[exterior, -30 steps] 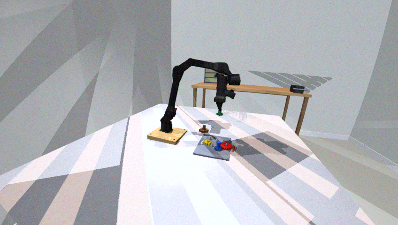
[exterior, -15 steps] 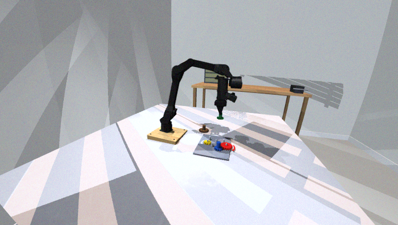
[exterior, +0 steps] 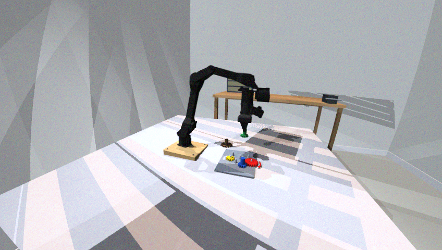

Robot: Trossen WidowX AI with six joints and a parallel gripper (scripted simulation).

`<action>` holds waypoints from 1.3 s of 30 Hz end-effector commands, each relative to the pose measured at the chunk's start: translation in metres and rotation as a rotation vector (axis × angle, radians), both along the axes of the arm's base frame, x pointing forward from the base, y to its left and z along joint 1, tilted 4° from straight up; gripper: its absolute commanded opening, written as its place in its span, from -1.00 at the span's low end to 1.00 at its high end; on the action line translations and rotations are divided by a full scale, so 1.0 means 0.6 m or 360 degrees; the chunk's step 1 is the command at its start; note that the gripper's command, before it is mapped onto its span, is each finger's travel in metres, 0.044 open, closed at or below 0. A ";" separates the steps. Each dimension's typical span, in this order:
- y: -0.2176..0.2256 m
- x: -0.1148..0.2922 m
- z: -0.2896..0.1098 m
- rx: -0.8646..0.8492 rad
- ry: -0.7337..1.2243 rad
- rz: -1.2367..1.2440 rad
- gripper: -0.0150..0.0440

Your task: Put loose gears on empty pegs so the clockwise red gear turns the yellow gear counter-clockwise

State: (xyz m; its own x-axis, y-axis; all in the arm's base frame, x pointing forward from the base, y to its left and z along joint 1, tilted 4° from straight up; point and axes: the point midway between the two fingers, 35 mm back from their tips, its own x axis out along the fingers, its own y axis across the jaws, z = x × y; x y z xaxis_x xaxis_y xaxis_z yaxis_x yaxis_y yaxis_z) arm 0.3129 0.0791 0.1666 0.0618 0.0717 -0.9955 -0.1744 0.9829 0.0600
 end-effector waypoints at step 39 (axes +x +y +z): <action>-0.155 0.007 -0.066 -0.0005 0.0005 0.0005 -0.49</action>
State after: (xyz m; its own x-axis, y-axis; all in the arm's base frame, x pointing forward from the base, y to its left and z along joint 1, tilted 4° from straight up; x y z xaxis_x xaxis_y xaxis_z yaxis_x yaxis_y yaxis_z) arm 0.3182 -0.0100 0.1306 0.0629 0.0658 -0.9959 -0.1733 0.9834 0.0540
